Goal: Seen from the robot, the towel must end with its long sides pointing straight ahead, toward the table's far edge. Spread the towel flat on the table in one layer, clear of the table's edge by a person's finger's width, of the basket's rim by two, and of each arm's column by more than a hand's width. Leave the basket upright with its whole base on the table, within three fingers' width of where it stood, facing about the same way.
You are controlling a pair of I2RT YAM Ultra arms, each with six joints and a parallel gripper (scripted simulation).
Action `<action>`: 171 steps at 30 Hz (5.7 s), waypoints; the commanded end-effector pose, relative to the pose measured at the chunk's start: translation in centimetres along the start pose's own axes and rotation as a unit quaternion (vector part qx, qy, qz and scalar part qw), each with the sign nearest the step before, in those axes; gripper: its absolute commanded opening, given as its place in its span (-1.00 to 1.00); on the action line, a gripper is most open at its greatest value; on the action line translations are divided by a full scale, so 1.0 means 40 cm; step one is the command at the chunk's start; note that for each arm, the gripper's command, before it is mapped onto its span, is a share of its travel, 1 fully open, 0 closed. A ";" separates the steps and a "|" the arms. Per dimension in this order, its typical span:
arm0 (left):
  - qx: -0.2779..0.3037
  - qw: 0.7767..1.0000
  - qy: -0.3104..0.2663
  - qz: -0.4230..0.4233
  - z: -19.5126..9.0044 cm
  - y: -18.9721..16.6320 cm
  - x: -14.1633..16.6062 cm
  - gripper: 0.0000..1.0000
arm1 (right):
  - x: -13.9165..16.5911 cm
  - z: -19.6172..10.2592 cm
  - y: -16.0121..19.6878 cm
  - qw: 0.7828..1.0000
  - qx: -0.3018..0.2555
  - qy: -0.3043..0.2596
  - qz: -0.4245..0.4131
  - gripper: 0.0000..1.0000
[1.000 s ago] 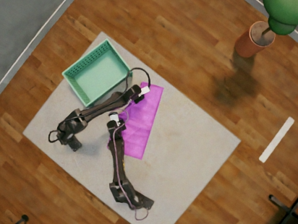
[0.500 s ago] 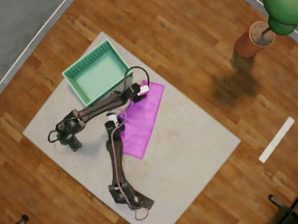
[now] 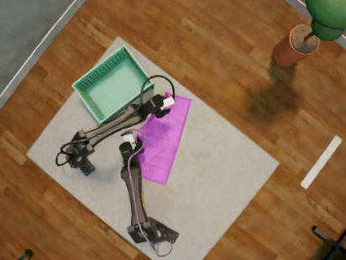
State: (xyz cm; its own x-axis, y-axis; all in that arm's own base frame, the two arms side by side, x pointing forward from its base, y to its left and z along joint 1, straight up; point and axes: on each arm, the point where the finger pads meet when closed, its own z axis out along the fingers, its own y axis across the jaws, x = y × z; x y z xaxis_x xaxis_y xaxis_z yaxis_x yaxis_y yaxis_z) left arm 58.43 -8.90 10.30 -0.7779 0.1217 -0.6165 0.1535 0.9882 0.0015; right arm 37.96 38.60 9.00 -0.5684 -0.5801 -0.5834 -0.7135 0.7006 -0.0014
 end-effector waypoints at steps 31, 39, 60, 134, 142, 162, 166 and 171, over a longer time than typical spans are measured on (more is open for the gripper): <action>0.048 0.996 -0.049 0.051 -0.049 -0.225 -0.068 0.28 | 0.058 -0.243 -0.116 0.999 0.028 -0.016 0.042 0.28; 0.048 0.996 -0.049 0.051 -0.049 -0.225 -0.068 0.28 | 0.058 -0.243 -0.116 0.999 0.028 -0.016 0.042 0.28; 0.048 0.996 -0.049 0.051 -0.049 -0.225 -0.068 0.28 | 0.058 -0.243 -0.116 0.999 0.028 -0.016 0.042 0.28; 0.126 0.893 0.208 0.379 -0.488 -0.525 0.801 -0.32 | 0.562 -0.333 -0.257 0.942 0.068 0.189 0.269 -0.32; 0.124 0.887 0.218 0.387 -0.472 -0.534 0.822 -0.32 | 0.580 -0.305 -0.246 0.937 0.068 0.206 0.273 -0.32; 0.131 0.890 0.209 0.384 -0.393 -0.544 0.867 -0.32 | 0.643 -0.222 -0.252 0.937 0.069 0.206 0.273 -0.32; 0.131 0.889 0.209 0.385 -0.393 -0.550 0.871 -0.32 | 0.643 -0.219 -0.251 0.937 0.070 0.207 0.272 -0.32; 0.124 0.884 0.226 0.389 -0.385 -0.523 0.909 -0.32 | 0.658 -0.204 -0.220 0.934 0.064 0.217 0.275 -0.32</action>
State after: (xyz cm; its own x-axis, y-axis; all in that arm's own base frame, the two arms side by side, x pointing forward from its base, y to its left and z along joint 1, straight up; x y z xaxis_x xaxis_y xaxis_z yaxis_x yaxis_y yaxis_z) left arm 17.82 -23.76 1.07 -0.5305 0.8360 -0.1404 0.8359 0.5434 0.0776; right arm 25.45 12.83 1.04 -0.9670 -0.2190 -0.1301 -0.2292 0.9709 0.0690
